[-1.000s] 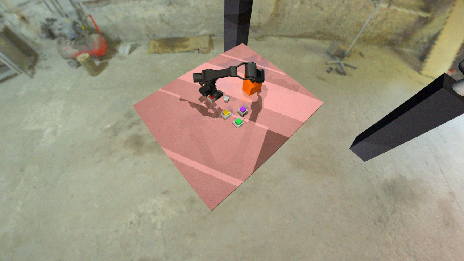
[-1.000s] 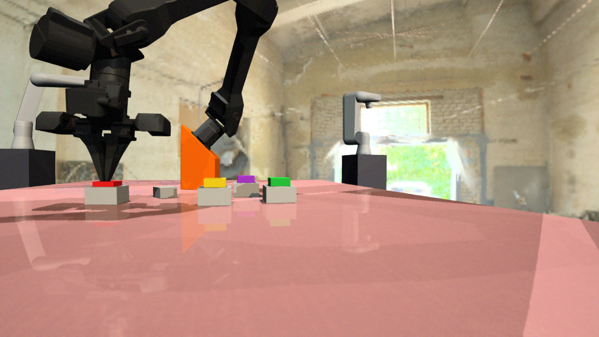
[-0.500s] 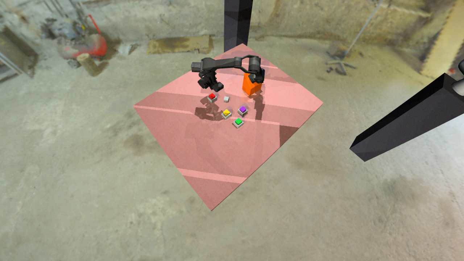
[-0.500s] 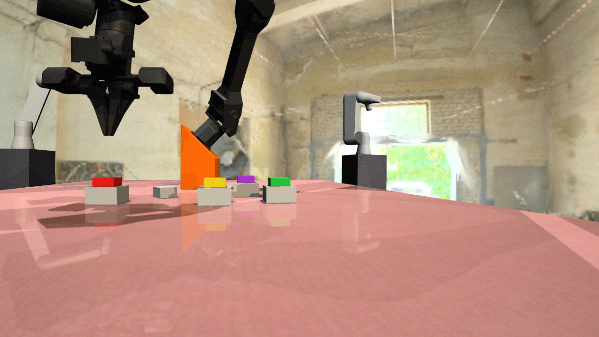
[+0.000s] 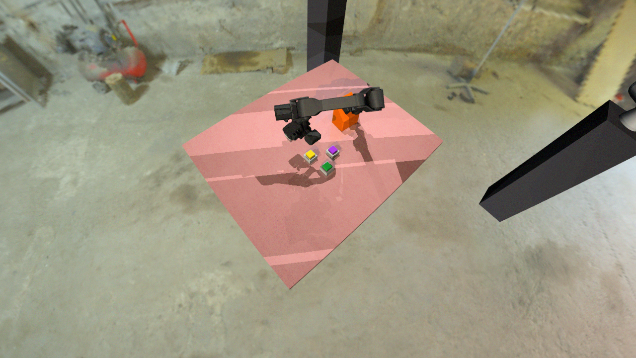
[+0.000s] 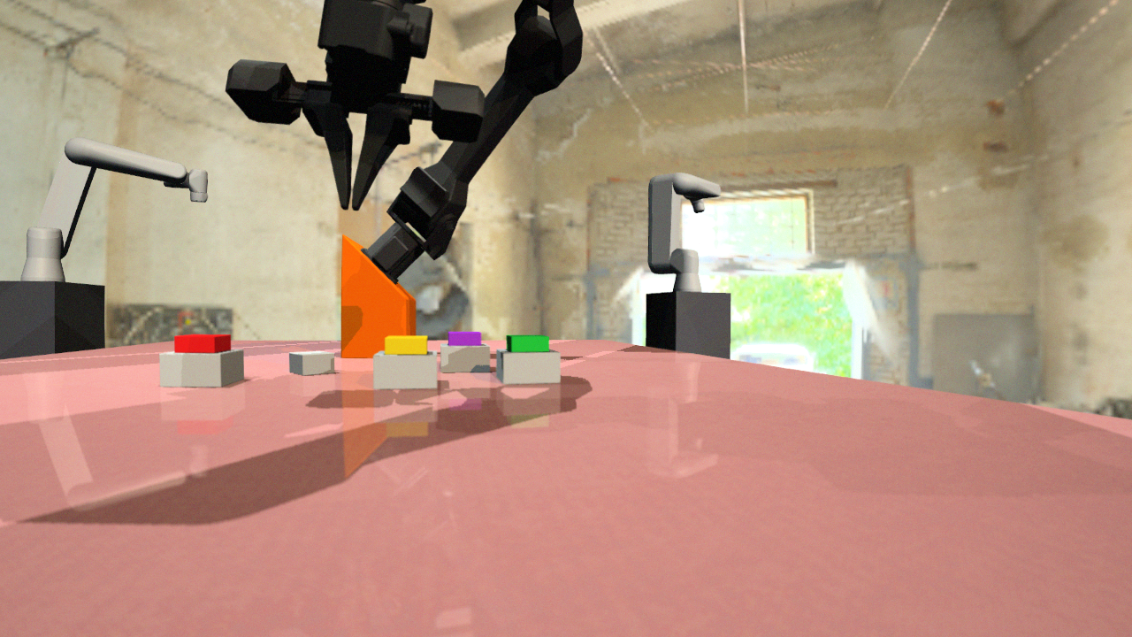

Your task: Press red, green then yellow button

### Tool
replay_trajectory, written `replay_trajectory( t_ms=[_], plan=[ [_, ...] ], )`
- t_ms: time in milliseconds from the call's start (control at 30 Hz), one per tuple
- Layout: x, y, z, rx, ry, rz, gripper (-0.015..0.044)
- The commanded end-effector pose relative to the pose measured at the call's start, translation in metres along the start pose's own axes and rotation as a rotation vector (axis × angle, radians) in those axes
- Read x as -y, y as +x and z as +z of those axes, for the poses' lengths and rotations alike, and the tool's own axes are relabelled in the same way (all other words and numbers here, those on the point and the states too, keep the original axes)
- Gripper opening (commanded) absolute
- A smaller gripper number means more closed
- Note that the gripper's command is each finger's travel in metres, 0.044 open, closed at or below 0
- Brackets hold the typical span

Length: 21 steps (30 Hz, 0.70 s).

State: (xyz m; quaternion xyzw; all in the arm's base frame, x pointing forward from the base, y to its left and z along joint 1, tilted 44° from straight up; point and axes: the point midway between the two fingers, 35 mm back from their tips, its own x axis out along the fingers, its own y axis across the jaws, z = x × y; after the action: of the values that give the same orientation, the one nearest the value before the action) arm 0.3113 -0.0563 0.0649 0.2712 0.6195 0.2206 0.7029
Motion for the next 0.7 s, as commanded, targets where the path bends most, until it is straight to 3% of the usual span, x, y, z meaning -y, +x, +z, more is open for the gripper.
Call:
replay_trajectory(
  t_ms=[0, 167, 467, 667],
  plan=[
    [-0.070, 0.002, -0.010, -0.013, 0.018, 0.022, 0.0020],
    [-0.141, 0.001, -0.033, -0.018, 0.014, 0.055, 0.0020],
    [-0.144, 0.003, -0.034, -0.019, 0.014, 0.056, 0.0020],
    [-0.148, 0.062, -0.036, -0.018, 0.013, 0.059, 0.0020]
  ],
)
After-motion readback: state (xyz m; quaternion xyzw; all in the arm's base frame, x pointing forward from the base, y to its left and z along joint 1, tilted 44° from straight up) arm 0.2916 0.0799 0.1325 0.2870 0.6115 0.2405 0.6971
